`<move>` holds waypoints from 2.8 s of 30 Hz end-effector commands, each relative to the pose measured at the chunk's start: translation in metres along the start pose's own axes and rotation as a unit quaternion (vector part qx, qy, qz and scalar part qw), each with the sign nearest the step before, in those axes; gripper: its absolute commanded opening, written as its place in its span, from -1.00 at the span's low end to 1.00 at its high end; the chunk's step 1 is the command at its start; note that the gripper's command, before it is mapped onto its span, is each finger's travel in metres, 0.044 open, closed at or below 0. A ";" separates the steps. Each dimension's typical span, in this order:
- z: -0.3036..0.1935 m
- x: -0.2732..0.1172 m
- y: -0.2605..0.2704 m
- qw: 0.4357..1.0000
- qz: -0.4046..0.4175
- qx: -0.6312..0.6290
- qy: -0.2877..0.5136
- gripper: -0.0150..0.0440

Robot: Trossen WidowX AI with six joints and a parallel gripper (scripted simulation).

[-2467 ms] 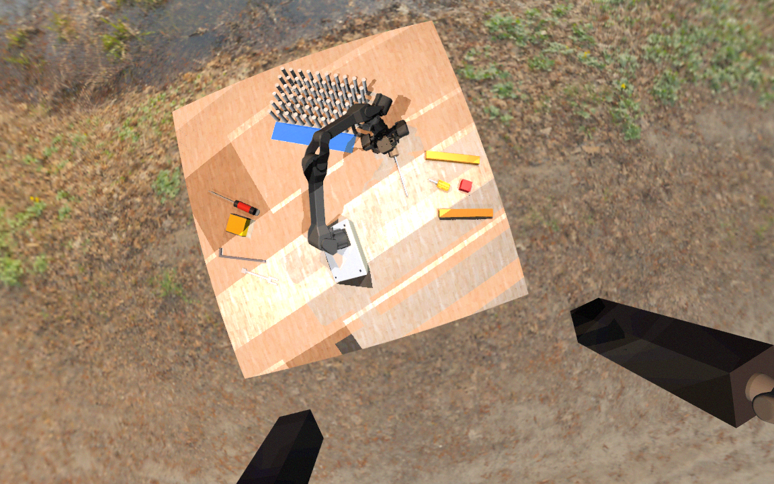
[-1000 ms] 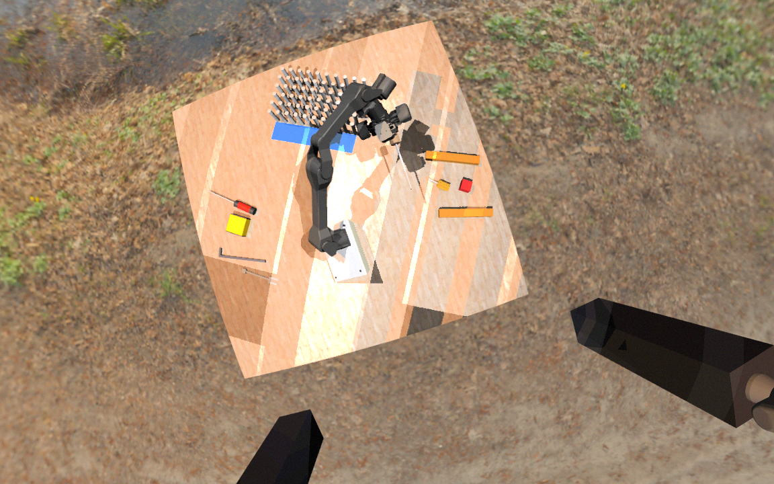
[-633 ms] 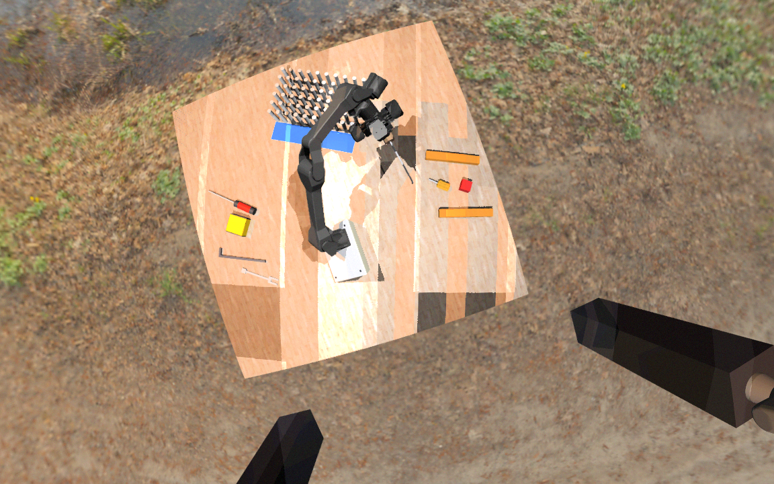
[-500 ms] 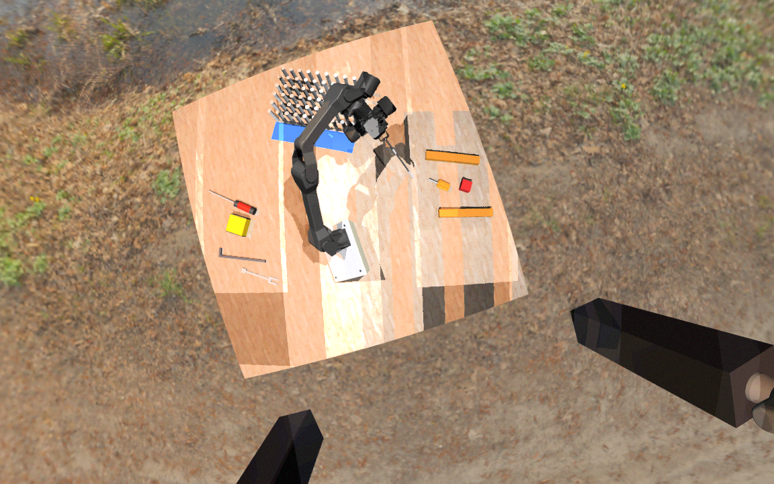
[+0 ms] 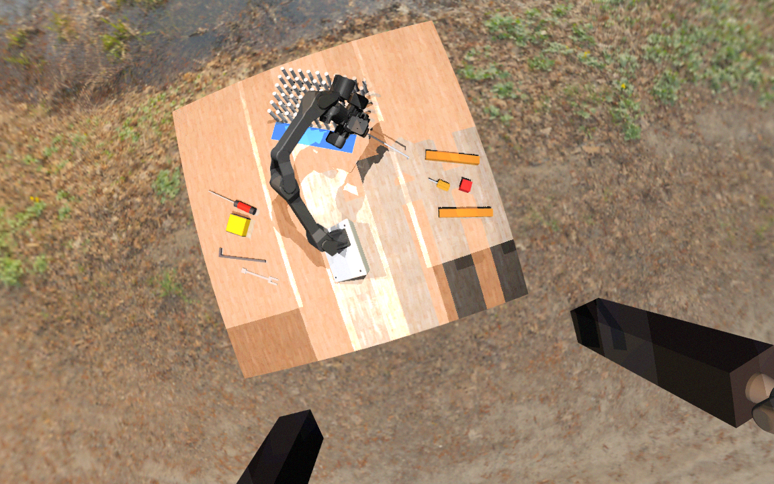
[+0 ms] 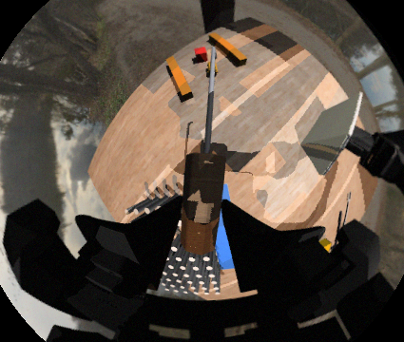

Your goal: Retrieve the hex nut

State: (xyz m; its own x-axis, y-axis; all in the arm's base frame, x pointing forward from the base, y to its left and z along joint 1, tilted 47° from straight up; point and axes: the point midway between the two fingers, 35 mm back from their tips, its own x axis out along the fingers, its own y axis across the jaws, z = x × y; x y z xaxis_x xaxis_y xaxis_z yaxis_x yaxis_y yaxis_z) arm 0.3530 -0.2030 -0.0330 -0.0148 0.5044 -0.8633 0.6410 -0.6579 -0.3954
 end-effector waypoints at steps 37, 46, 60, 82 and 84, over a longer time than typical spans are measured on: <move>-0.097 -0.051 -0.146 0.828 0.121 -0.534 0.121 -0.49; -0.110 -0.053 -0.187 0.741 0.158 -0.637 0.144 -0.49; -0.118 -0.050 -0.243 0.596 0.213 -0.757 0.166 -0.49; -0.131 0.000 -0.239 0.597 0.205 -0.760 0.155 -0.49; -0.134 0.010 -0.240 0.597 0.204 -0.761 0.153 -0.49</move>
State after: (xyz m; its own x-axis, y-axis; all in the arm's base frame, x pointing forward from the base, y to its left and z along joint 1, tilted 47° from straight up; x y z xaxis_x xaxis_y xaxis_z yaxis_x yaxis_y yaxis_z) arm 0.2991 0.0246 0.1092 0.3741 0.7133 -0.5927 0.4940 0.3876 0.7783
